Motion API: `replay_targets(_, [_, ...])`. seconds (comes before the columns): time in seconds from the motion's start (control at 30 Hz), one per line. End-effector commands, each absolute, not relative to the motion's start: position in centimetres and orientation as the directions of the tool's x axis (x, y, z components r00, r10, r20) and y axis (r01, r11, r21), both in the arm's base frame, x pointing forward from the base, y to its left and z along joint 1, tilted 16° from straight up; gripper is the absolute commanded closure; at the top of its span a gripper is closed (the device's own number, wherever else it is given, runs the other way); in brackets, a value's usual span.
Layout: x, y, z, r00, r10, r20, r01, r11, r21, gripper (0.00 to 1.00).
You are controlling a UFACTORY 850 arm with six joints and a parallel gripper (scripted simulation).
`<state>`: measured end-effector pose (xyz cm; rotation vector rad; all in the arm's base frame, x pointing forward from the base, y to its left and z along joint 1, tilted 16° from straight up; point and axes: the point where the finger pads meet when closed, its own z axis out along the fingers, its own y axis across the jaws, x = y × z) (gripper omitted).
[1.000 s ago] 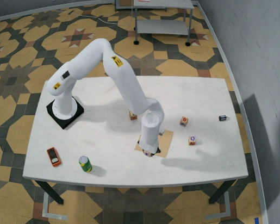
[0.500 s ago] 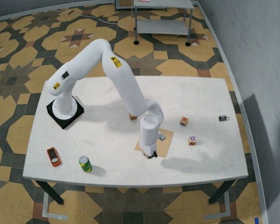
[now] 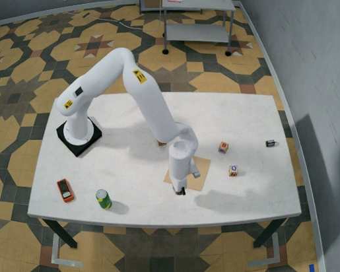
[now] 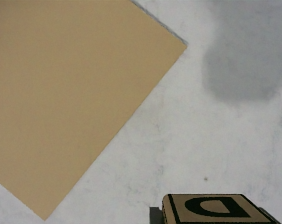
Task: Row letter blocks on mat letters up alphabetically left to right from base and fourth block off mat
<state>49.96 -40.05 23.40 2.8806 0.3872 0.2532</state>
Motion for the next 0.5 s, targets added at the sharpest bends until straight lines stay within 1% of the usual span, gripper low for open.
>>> replay_targets(0.0, [49.76, -40.44, 23.55, 0.976, 0.144, 0.162, 0.103, -0.967, 0.234, 0.56])
replay_targets(0.47, [49.38, -40.95, 23.61, 0.978, -0.044, 0.204, -0.086, -0.976, 0.2, 0.56])
